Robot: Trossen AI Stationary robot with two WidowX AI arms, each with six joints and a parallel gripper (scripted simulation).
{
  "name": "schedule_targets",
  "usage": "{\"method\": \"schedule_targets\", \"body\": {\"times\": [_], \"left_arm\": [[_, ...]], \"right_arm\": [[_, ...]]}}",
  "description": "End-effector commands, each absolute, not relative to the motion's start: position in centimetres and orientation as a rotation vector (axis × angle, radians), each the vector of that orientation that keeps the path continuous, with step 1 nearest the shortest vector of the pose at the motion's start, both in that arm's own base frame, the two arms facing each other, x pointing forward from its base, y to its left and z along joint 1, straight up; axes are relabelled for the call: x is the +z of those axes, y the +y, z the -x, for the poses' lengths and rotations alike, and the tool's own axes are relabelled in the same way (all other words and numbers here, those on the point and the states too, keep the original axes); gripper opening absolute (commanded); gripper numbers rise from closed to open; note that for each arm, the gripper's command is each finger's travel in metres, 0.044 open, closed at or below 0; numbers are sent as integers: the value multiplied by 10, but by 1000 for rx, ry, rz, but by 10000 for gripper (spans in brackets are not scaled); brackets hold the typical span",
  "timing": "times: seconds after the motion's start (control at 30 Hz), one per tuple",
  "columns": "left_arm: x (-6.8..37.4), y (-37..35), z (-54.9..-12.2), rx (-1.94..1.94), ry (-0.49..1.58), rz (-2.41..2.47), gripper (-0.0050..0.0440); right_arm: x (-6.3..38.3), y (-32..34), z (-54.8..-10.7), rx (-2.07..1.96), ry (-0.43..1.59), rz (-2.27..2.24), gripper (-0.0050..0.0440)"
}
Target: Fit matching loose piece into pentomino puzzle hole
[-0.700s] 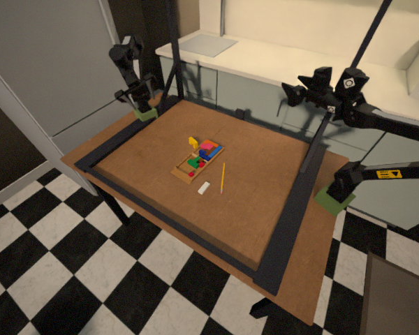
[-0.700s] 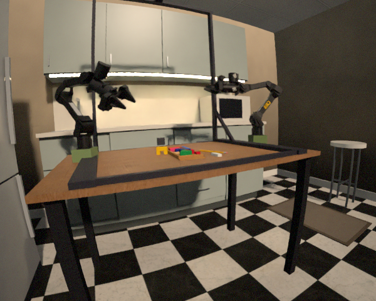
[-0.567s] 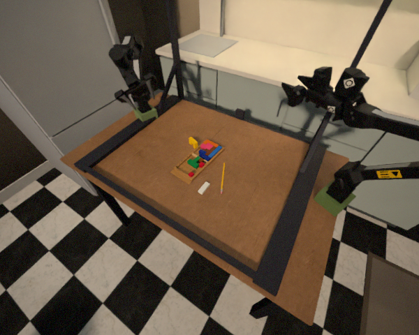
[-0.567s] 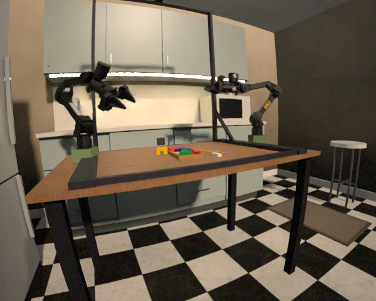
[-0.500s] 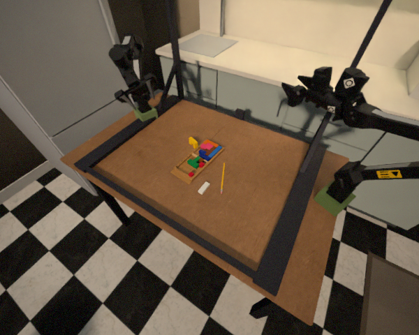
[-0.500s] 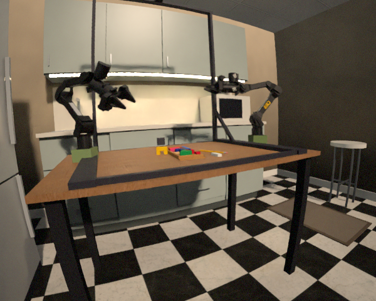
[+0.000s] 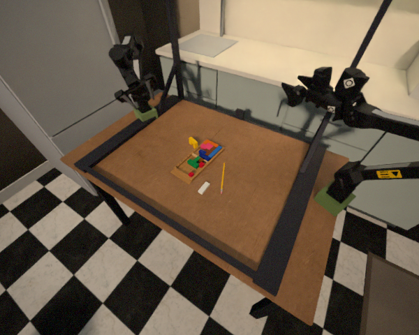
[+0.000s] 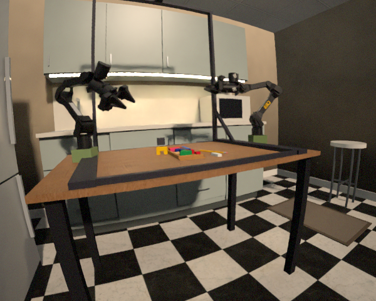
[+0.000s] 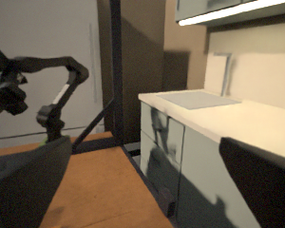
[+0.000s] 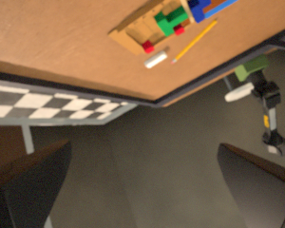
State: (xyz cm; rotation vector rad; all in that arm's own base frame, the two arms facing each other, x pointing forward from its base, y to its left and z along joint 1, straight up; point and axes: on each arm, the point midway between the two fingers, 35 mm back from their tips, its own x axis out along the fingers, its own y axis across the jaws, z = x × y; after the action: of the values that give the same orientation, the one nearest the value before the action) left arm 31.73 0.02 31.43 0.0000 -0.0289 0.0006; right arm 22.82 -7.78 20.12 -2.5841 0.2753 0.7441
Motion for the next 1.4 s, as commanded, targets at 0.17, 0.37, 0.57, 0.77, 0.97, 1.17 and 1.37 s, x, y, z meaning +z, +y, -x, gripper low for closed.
{"method": "schedule_targets", "body": {"times": [0.17, 0.37, 0.57, 0.77, 0.97, 1.17, 1.37], "left_arm": [[298, 43, -344, 132, 121, 16, 440], [278, 73, -356, 214, 237, 32, 440], [258, 101, -363, 287, 340, 57, 440], [241, 124, -366, 343, 421, 79, 440], [233, 136, -366, 371, 462, 92, 440], [224, 148, -366, 401, 505, 107, 440], [219, 151, -366, 407, 523, 112, 440]], "right_arm": [[207, -75, -245, 746, 333, 2310, 224], [202, -71, -260, 764, 403, 2052, 192], [194, -64, -278, 774, 502, 1764, 192], [184, -55, -296, 768, 620, 1481, 192], [175, -47, -309, 752, 710, 1294, 192], [157, -31, -330, 697, 879, 983, 192], [135, -14, -347, 618, 1041, 727, 192]]}}
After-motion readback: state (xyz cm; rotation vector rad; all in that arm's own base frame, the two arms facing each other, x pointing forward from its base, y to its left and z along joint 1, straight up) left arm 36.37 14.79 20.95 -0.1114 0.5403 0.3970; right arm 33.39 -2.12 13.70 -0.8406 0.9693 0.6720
